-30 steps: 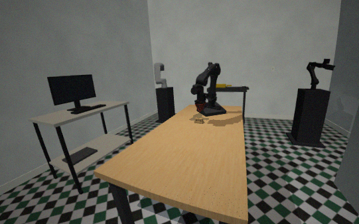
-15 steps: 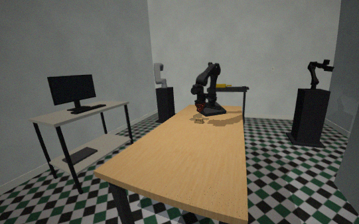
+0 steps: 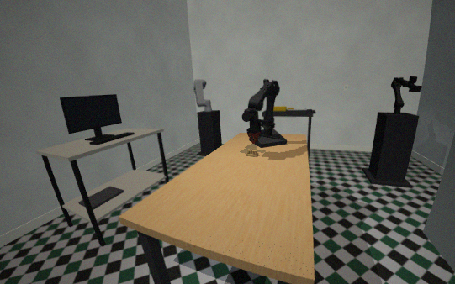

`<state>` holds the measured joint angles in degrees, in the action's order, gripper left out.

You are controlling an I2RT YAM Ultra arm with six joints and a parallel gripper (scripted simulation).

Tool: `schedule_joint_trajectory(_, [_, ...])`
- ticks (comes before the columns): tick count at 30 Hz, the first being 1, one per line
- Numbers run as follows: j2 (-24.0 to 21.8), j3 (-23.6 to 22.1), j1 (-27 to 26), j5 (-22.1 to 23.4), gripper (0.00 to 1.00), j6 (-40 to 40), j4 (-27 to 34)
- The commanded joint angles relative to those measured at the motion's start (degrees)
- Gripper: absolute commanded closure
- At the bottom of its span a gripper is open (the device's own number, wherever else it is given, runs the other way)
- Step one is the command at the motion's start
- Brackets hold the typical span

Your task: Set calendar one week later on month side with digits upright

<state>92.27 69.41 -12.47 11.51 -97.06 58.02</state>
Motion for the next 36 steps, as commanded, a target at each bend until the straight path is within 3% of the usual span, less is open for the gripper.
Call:
schedule_joint_trajectory(1, [-0.2,-0.1,0.0,0.0,0.55,0.1,-0.8])
schedule_joint_trajectory(36, [3.3,-5.5,1.6,-0.2,0.55,1.7,-10.0])
